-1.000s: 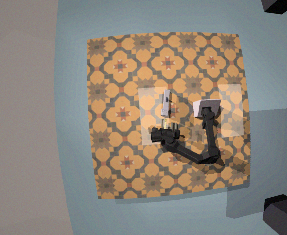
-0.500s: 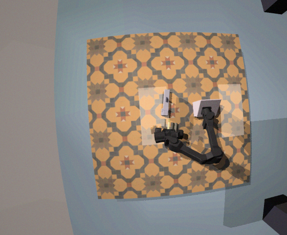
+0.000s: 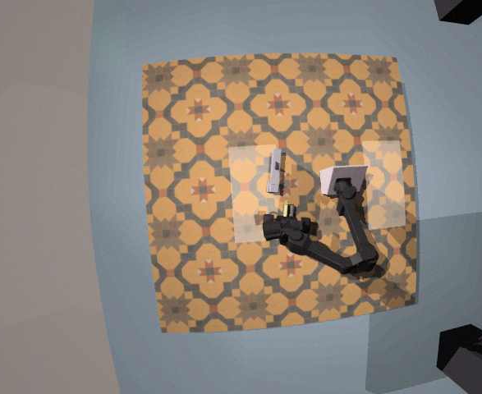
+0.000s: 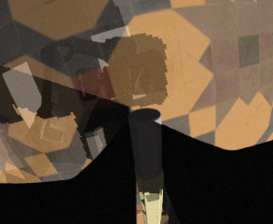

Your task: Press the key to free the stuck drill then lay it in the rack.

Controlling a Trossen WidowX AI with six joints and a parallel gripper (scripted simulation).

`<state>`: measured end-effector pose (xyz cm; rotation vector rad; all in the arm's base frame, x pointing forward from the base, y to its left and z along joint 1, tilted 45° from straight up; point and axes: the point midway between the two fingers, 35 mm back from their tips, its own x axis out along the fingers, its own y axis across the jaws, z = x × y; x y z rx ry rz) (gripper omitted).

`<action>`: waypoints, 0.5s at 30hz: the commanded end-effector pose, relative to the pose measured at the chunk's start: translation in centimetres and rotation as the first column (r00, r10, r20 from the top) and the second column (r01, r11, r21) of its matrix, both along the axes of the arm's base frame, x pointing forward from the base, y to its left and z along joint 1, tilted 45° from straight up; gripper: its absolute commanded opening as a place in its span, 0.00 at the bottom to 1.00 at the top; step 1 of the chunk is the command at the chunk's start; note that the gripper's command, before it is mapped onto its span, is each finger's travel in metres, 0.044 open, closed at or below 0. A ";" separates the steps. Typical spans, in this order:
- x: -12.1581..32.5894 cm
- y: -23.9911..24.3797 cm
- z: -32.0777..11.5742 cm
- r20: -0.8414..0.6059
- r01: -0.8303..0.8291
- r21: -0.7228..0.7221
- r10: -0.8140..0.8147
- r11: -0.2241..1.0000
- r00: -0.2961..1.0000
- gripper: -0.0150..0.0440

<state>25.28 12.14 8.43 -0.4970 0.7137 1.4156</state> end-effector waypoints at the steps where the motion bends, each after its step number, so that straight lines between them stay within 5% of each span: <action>1: -0.6 0.2 0.4 0.008 0.002 0.002 -0.002 1.000 1.000 0.25; 15: -2.2 0.8 1.0 0.007 0.002 0.002 -0.002 1.000 1.000 0.25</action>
